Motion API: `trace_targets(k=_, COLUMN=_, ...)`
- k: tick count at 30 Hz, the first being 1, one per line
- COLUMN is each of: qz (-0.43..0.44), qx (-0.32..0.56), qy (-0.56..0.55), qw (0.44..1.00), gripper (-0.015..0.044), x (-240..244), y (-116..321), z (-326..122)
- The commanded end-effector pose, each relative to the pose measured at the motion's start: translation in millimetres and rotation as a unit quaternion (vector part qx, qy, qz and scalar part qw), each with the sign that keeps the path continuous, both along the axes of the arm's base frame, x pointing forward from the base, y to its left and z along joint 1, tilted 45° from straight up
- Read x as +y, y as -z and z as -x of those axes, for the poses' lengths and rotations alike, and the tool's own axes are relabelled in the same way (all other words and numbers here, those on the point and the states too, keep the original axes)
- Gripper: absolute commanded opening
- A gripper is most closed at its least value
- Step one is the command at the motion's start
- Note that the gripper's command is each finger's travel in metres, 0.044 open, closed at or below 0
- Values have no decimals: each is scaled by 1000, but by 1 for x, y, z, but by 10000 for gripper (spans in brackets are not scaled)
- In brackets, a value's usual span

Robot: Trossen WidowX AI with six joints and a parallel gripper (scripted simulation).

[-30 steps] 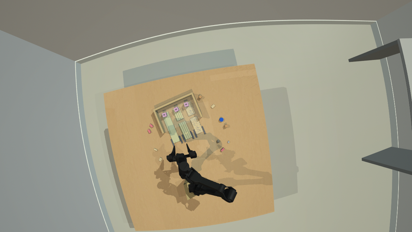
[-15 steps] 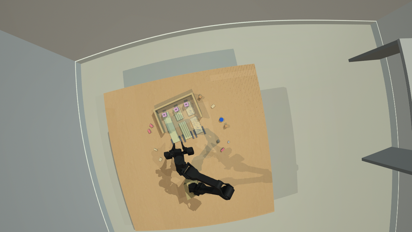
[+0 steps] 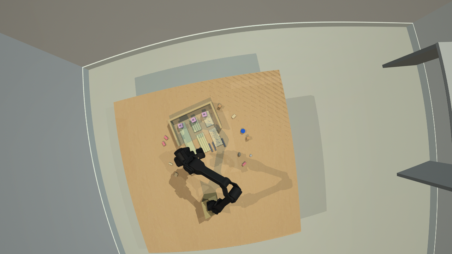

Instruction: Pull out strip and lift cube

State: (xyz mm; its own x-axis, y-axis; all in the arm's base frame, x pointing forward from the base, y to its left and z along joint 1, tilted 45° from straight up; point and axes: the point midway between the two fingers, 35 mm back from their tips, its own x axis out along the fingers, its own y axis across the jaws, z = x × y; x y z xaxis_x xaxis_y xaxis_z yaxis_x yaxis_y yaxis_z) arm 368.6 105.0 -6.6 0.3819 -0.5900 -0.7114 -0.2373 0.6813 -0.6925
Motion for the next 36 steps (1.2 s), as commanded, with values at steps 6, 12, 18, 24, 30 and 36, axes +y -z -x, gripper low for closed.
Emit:
trace_targets(k=6, qz=44, qx=111, qy=92, qw=989, gripper=0, x=-23, y=26, z=1)
trace_targets(k=12, qz=44, qx=111, qy=92, qw=989, gripper=0, x=-22, y=30, z=-3)
trace_targets(k=18, qz=43, qx=111, qy=92, qw=989, gripper=0, x=-28, y=37, z=-5)
trace_targets(k=24, qz=43, qx=111, qy=92, qw=989, gripper=0, x=-35, y=44, z=-6)
trace_targets(k=30, qz=43, qx=111, qy=92, qw=989, gripper=0, x=-42, y=51, z=-7)
trace_targets(k=36, qz=44, qx=111, qy=92, qw=989, gripper=0, x=-49, y=58, z=-8)
